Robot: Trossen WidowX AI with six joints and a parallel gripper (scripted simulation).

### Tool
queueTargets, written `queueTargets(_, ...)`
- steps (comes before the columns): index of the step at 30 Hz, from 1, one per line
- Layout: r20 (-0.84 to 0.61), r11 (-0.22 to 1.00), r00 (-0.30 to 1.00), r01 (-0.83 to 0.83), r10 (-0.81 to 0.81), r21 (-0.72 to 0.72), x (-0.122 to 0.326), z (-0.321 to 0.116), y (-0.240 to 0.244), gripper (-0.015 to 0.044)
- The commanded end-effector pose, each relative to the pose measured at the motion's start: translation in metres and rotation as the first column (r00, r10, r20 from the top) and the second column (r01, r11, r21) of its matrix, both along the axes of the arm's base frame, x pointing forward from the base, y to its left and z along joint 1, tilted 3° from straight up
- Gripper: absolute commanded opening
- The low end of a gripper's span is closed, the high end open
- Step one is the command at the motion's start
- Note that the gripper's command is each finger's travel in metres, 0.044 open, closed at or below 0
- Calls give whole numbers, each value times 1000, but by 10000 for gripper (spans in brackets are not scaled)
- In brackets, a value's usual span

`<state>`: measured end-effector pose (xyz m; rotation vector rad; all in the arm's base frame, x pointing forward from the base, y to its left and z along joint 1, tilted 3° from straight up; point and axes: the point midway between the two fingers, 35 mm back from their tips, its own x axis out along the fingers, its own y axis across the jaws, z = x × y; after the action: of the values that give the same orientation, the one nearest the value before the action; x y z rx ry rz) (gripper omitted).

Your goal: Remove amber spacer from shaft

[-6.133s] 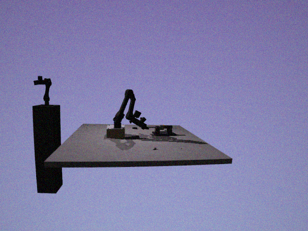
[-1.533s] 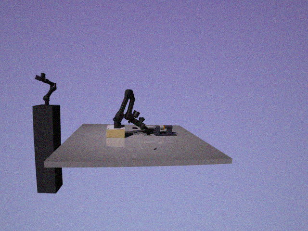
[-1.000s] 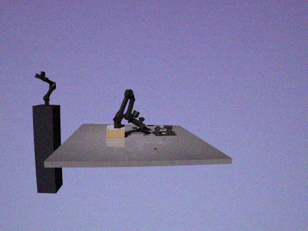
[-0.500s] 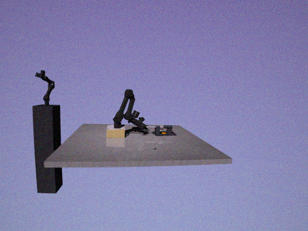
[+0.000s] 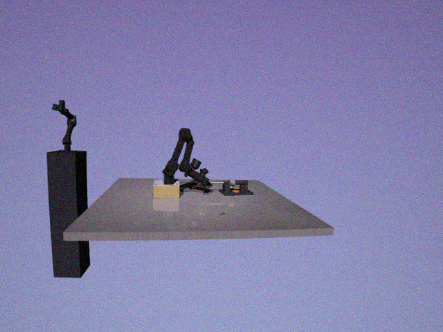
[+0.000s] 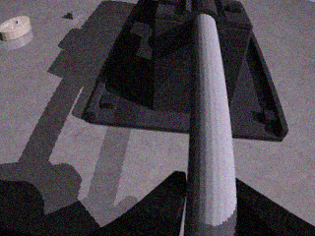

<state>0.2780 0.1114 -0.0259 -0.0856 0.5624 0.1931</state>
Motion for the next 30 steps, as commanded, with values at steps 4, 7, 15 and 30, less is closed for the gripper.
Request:
queueTargets(4, 7, 1000, 1000, 2, -2, 6, 5, 2, 2, 0)
queueTargets(7, 7, 1000, 1000, 2, -2, 6, 6, 2, 2, 0)
queueTargets(15, 8, 1000, 1000, 2, -2, 6, 9, 2, 3, 0)
queueTargets(30, 8, 1000, 1000, 2, -2, 6, 14, 2, 4, 0)
